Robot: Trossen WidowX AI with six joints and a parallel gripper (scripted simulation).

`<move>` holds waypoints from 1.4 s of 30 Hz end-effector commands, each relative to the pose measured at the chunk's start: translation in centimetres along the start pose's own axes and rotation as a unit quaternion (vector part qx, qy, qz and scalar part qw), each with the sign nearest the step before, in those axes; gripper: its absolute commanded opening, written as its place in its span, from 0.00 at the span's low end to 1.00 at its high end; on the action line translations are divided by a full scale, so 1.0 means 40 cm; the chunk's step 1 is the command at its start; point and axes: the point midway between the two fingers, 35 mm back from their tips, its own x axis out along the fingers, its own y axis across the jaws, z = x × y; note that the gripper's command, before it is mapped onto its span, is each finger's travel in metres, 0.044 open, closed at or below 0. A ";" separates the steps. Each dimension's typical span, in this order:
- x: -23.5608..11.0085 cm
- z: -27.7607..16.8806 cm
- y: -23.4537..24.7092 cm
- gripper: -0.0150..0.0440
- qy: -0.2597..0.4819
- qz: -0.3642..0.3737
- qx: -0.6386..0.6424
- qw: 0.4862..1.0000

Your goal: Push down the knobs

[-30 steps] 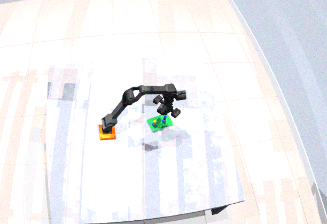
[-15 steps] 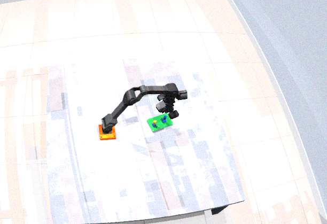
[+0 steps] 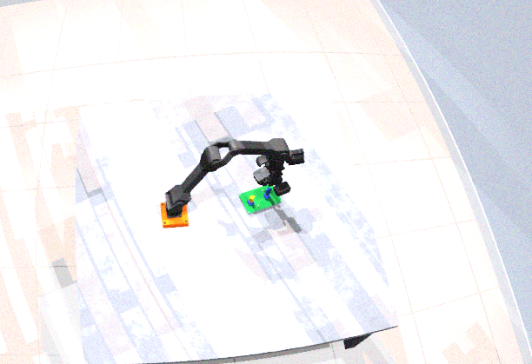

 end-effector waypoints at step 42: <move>0.064 0.002 0.001 0.25 -0.001 0.002 0.003 1.000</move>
